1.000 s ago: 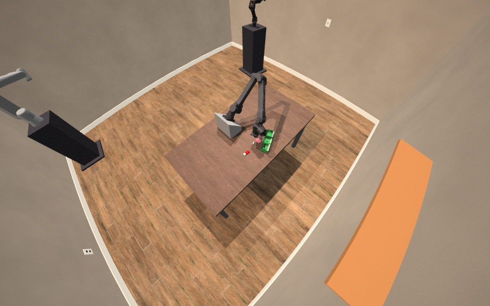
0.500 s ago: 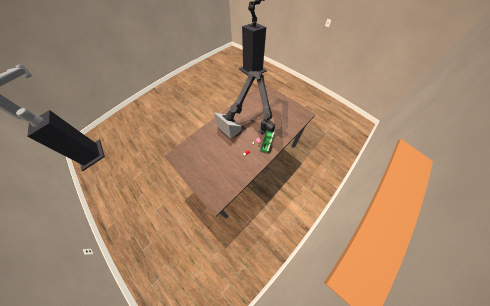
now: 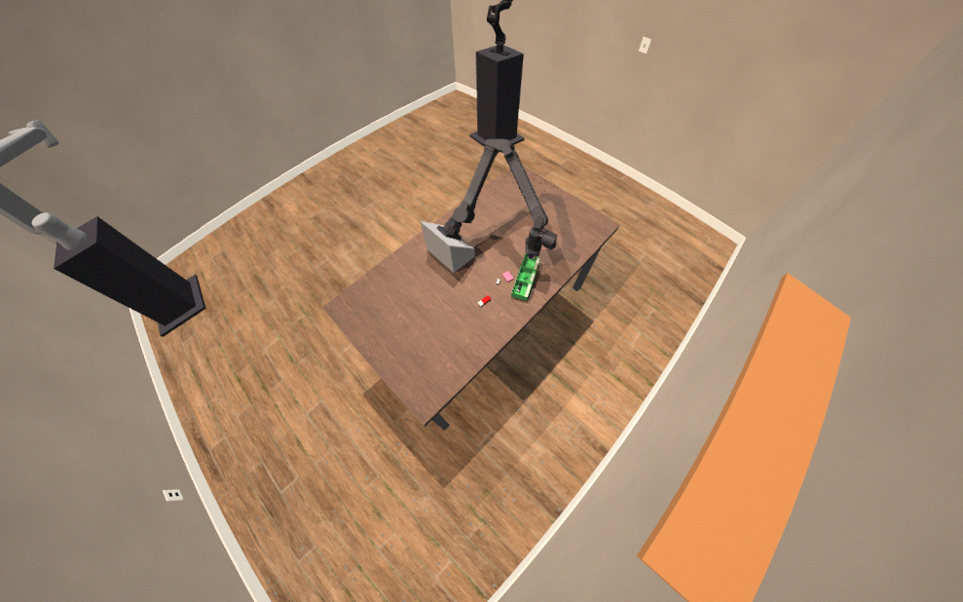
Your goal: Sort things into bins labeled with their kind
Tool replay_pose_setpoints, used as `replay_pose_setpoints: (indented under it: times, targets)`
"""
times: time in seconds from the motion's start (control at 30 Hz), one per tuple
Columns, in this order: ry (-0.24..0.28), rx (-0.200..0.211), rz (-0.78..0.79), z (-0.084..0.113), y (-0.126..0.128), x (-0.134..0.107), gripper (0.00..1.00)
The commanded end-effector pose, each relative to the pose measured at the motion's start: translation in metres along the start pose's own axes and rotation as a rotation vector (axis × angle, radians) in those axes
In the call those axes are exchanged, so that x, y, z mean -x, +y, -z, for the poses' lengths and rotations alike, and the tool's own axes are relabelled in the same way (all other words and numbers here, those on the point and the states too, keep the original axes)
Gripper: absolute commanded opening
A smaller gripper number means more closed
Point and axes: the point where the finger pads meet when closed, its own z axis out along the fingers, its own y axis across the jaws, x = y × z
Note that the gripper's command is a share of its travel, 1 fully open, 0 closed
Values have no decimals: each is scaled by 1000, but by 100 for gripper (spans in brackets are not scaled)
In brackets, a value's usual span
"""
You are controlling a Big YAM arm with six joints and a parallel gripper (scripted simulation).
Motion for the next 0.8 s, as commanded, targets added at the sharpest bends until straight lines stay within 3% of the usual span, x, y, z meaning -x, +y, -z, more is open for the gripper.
replay_pose_setpoints:
  times: [0.0,0.07,0.13,0.7,0.77]
  targets:
    - [10,5,156,-5,3,-7,0]
    - [-4,-8,215,7,-8,9,0]
    - [-4,-9,263,13,-2,12,0]
    - [23,6,654,9,-1,4,0]
    - [24,6,702,10,-3,13,0]
